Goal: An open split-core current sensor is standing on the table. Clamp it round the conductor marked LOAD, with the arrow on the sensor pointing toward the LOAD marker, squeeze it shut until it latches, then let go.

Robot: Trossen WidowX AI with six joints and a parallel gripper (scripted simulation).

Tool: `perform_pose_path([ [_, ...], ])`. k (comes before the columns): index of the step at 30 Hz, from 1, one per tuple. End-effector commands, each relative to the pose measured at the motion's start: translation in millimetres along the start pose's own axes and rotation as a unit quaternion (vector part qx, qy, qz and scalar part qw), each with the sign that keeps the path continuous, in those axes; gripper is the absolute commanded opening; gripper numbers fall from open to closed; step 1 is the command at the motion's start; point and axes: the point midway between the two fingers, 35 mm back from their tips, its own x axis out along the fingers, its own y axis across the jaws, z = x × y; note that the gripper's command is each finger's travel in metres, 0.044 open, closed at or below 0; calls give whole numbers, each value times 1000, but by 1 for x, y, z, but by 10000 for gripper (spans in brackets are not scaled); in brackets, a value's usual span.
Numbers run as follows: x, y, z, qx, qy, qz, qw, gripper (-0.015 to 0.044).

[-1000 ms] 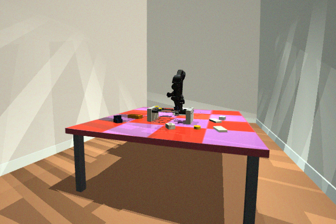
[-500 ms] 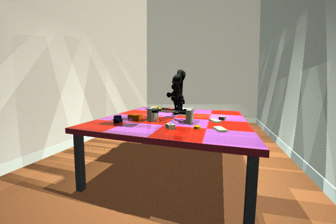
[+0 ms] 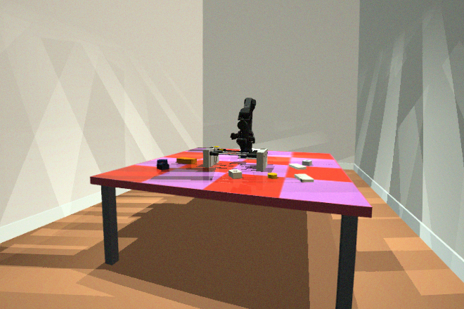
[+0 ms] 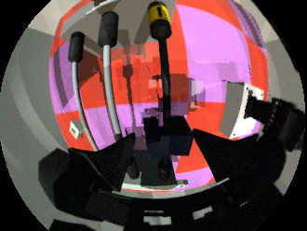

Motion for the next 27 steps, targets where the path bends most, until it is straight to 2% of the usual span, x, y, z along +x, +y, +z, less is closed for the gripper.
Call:
perform_pose_path([
  [1, 7, -1, 1, 2, -3, -3, 1000, 440],
  [16, 29, -2, 1, 2, -3, -3, 1000, 440],
  [18, 25, -1, 0, 0, 0, -1, 1000, 387],
  [27, 25, -1, 0, 0, 0, -1, 1000, 327],
])
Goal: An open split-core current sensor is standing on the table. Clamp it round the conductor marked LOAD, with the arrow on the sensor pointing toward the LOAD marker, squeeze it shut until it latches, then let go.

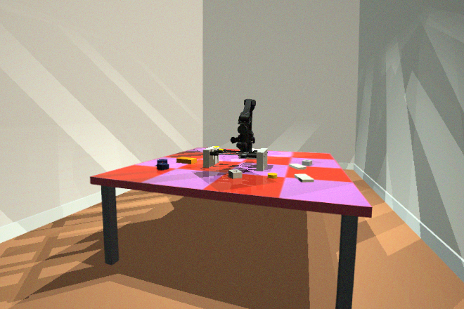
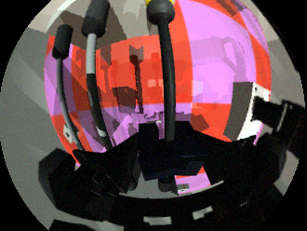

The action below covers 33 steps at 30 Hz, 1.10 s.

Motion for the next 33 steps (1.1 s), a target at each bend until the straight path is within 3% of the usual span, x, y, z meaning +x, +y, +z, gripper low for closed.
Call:
perform_pose_path([
  [1, -1, 0, 0, 0, 0, 1, 1000, 321],
  [12, -1, 0, 0, 0, 0, 1, 1000, 247],
  [22, -1, 0, 0, 0, 0, 1, 1000, 0],
  [33, -1, 0, 0, 0, 0, 1, 1000, 0],
])
